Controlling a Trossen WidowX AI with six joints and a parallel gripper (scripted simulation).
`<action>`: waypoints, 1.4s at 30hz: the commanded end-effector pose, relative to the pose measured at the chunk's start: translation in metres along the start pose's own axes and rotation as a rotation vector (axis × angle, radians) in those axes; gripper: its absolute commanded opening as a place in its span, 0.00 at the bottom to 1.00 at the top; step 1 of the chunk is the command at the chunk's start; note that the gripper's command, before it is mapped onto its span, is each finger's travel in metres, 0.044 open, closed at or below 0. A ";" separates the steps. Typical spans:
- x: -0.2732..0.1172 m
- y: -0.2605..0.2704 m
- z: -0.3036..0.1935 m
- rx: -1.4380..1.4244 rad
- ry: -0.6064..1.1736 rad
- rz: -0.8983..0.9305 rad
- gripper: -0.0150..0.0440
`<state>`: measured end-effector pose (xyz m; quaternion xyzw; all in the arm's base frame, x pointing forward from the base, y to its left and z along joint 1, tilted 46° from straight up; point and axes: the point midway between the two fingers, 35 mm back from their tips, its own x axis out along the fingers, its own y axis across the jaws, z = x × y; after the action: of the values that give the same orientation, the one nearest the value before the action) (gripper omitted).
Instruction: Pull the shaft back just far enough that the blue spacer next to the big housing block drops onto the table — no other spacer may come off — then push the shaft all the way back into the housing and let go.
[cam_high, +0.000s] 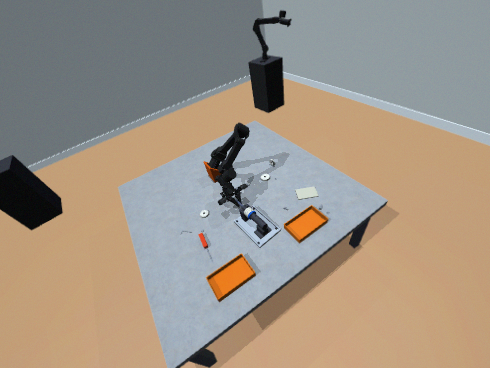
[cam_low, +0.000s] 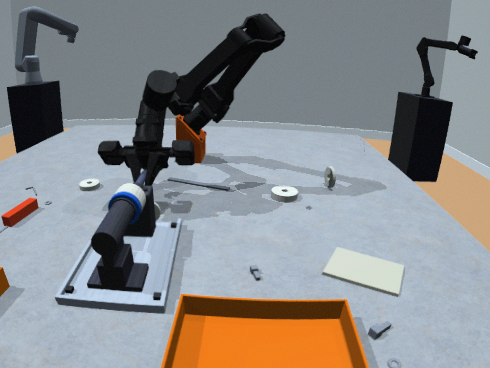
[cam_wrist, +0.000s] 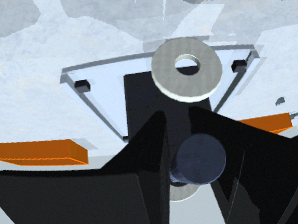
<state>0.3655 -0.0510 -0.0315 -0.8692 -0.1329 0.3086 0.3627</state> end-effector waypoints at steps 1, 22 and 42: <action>-0.001 0.000 0.001 -0.003 0.000 0.000 0.25; -0.002 0.000 0.002 -0.003 0.000 0.000 0.25; -0.003 0.000 0.003 -0.003 0.000 0.000 0.25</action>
<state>0.3619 -0.0508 -0.0318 -0.8692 -0.1329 0.3087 0.3627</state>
